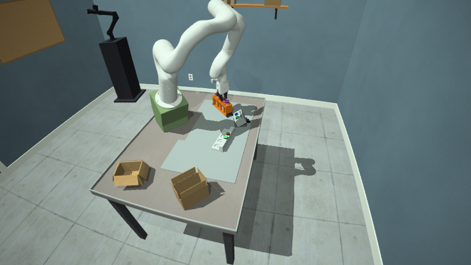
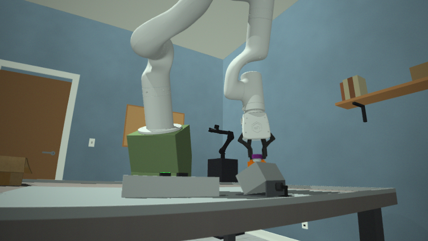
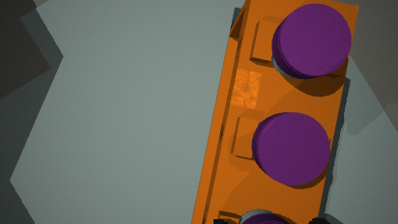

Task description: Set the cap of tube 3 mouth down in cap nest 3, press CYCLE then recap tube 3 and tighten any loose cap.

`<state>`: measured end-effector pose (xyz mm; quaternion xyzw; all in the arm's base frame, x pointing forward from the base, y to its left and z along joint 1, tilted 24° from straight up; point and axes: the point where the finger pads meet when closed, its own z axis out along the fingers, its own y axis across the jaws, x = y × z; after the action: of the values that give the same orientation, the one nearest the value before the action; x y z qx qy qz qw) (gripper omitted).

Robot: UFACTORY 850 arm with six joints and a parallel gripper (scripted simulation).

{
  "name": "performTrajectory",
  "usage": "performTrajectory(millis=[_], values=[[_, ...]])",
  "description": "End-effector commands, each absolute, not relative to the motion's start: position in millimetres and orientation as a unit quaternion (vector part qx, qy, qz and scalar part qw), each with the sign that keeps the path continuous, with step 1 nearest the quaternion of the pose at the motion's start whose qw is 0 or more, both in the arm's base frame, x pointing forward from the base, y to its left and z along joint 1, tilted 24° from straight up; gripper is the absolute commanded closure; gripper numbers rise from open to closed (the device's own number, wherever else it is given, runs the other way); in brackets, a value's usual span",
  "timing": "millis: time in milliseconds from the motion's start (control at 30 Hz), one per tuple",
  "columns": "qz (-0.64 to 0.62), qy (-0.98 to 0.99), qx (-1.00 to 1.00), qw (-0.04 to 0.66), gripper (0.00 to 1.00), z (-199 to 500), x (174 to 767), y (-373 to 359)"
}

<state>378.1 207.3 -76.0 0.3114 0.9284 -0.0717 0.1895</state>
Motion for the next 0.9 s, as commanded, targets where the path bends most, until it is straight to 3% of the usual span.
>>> performTrajectory(millis=[0,300,633,667,867], values=[[-0.117,0.958,0.199,0.171,0.54,-75.6,378.5,207.9],[-0.143,0.977,0.043,0.15,0.54,-75.6,378.5,208.0],[-0.143,0.977,0.043,0.15,0.54,-75.6,378.5,208.0],[-0.143,0.977,0.043,0.15,1.0,-75.6,378.5,208.0],[-0.143,0.977,0.043,0.15,1.0,-75.6,378.5,208.0]])
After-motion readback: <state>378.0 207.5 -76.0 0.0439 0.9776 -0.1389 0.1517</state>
